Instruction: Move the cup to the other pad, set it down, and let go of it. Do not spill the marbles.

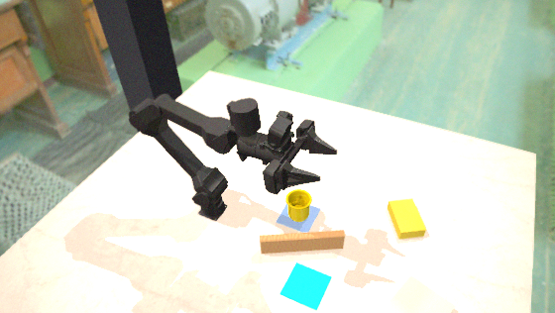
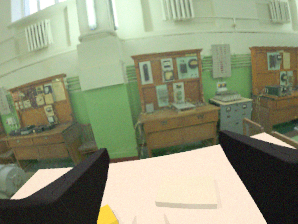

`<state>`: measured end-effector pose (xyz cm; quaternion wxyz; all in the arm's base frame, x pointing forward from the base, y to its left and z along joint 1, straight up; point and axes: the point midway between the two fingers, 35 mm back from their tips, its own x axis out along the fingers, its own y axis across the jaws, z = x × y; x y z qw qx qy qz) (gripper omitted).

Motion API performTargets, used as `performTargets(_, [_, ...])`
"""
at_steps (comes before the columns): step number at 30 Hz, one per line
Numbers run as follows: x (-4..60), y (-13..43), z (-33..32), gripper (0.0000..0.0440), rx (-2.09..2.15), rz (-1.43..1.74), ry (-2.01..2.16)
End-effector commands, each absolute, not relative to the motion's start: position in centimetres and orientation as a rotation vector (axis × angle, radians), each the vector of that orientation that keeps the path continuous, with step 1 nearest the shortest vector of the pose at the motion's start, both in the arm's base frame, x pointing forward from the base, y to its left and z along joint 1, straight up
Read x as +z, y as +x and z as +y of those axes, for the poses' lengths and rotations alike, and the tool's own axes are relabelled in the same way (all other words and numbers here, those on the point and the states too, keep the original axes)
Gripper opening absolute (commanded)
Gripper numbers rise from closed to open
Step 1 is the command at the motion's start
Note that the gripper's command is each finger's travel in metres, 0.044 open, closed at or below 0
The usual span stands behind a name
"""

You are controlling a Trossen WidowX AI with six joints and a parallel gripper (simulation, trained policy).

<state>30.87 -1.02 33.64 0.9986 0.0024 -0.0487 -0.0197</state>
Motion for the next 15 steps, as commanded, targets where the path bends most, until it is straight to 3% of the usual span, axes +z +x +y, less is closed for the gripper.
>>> performTargets(1, [33.7, 30.8, -0.9, 0.0374, -0.035, -0.095, 0.006])
performTargets(12, [33.6, 30.6, 0.1, 0.0087, 0.011, -0.026, 0.045])
performTargets(15, [33.4, 30.6, 0.4, 0.0064, 0.022, 0.005, 0.068])
